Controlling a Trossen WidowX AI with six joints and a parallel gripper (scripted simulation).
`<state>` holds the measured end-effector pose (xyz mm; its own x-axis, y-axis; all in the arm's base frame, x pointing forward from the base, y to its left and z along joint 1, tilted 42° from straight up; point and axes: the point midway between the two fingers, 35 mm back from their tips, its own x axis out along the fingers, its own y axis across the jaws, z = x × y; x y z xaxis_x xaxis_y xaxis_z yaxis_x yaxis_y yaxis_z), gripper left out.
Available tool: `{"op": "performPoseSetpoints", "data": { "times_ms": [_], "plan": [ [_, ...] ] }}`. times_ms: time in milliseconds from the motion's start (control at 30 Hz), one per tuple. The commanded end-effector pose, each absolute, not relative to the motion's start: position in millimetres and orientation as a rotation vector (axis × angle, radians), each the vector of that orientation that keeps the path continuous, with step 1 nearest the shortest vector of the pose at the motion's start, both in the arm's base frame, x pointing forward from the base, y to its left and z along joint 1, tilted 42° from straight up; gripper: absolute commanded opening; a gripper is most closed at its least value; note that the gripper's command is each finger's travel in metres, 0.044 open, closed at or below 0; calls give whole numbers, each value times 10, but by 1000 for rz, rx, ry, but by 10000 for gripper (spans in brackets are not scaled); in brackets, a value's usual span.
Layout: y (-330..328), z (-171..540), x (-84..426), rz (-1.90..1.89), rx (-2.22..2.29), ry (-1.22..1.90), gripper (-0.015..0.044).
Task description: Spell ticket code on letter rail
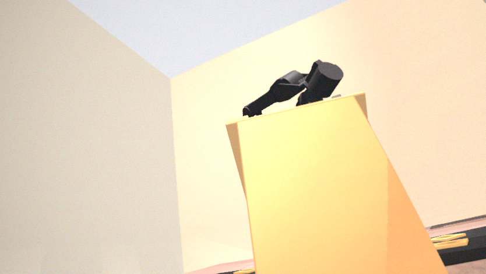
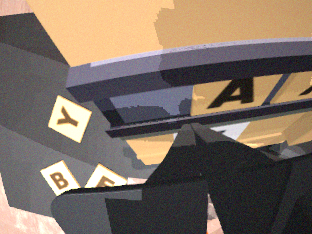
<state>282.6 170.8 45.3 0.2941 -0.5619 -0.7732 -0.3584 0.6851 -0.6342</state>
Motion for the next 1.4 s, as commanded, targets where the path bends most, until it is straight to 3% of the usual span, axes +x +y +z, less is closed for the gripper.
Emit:
{"op": "performPoseSetpoints", "data": {
  "times_ms": [0, 1367],
  "plan": [
    [1705, 416, 2841, -159, -876, 1316, 0],
    [1678, 297, 2999, -160, -876, 1315, 0]
  ]
}}
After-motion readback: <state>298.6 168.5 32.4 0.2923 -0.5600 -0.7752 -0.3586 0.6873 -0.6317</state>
